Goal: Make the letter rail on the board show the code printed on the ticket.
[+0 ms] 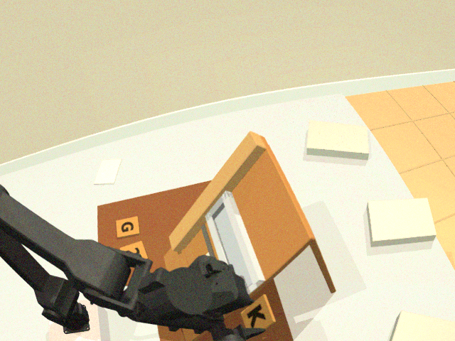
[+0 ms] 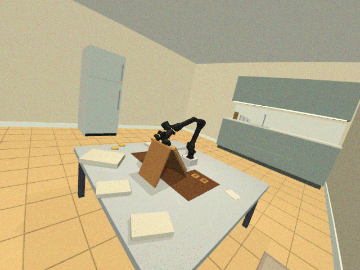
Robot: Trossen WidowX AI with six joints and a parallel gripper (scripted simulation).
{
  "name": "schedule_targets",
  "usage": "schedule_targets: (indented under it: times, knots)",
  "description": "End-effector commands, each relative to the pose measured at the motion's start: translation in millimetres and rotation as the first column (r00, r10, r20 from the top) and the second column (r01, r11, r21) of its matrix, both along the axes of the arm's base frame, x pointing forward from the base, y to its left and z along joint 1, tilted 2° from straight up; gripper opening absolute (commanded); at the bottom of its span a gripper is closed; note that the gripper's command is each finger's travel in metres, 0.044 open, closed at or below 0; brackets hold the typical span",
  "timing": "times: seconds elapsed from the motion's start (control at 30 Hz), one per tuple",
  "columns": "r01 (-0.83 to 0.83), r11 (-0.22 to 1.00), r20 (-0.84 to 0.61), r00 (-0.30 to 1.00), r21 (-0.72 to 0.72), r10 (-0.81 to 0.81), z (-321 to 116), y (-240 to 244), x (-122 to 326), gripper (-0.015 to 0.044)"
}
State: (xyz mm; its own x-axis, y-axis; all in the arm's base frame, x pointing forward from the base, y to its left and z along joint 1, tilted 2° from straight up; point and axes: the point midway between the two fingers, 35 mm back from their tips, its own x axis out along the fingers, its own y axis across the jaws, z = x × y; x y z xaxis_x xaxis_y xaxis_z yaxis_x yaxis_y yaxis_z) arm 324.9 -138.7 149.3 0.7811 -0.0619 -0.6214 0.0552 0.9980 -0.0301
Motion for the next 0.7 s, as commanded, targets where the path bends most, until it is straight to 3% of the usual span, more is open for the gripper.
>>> schedule_targets:
  times: [0.0, 0.67]
  knots:
    - [0.002, 1.000, 0.000, 1.000, 0.002, -0.002, -0.8, 3.6, -1.0, 0.0000]
    - [0.002, 1.000, 0.000, 1.000, 0.003, -0.002, -0.9, 13.7, -0.3, 0.0000]
